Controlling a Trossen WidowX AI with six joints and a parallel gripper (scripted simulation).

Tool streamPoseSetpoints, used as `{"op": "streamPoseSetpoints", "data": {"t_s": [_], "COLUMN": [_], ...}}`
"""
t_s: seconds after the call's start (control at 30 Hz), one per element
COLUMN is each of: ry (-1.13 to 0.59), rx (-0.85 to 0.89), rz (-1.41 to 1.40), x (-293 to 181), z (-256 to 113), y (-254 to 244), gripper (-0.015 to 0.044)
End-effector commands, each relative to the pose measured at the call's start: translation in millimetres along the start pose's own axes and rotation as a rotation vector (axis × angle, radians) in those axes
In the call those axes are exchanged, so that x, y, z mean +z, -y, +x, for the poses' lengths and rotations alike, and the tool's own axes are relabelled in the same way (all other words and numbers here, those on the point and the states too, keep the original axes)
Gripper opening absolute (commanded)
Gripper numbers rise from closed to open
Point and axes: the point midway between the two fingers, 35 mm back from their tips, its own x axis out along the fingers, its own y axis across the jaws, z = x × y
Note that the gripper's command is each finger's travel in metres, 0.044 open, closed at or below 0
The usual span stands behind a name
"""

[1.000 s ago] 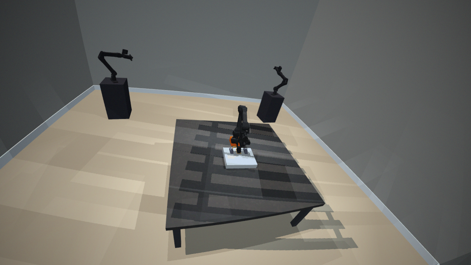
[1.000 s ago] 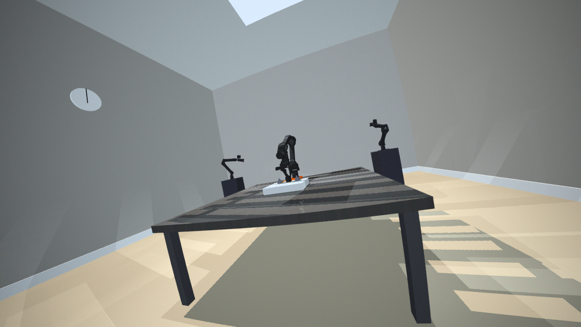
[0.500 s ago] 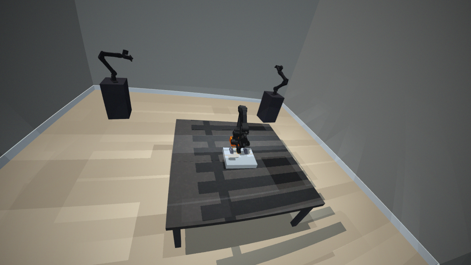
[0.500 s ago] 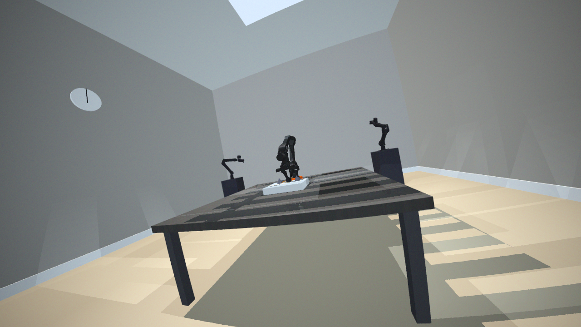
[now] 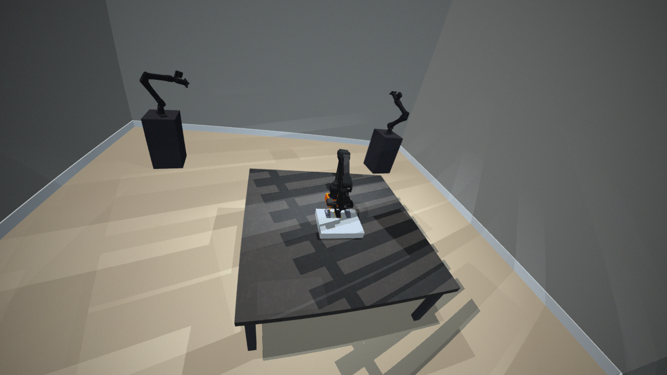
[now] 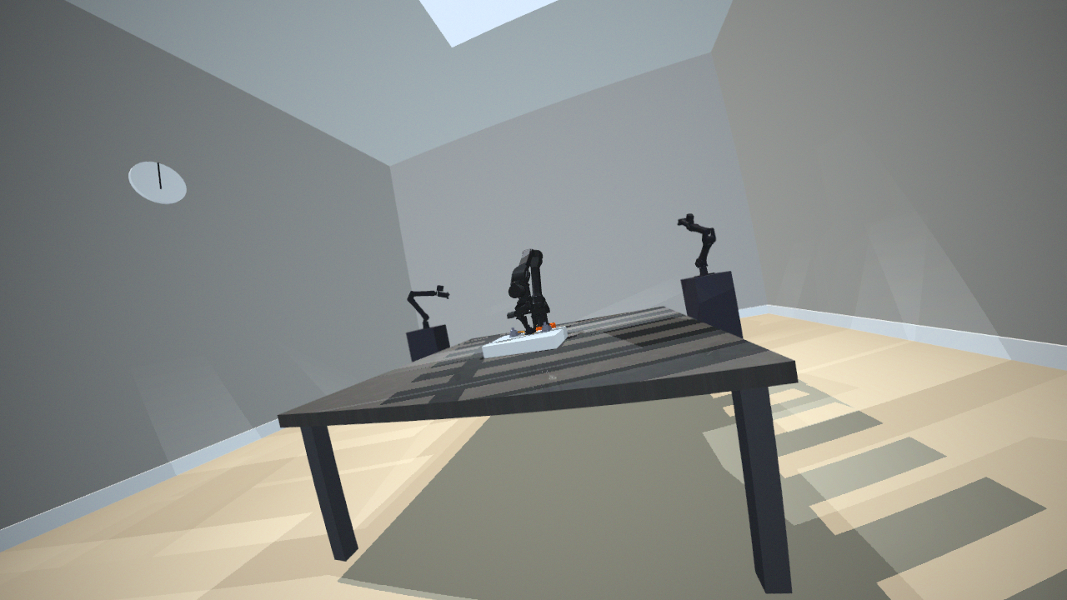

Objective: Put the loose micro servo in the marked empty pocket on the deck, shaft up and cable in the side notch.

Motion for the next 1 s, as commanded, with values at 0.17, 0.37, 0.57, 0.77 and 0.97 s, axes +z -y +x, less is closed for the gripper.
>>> {"op": "streamPoseSetpoints", "data": {"t_s": [0.17,0.37,0.57,0.77,0.97], "ry": [0.005,0.005,0.005,0.011,0.013], "rx": [0.003,0.003,0.002,0.0,0.002], "rz": [0.004,0.004,0.004,0.007,0.005], "x": [0,0,-4,12,61], "z": [0,-11,-35,-42,-75], "y": [0,0,1,0,-4], "gripper": [0.0157,0.0187,0.0187,0.0292,0.044]}}
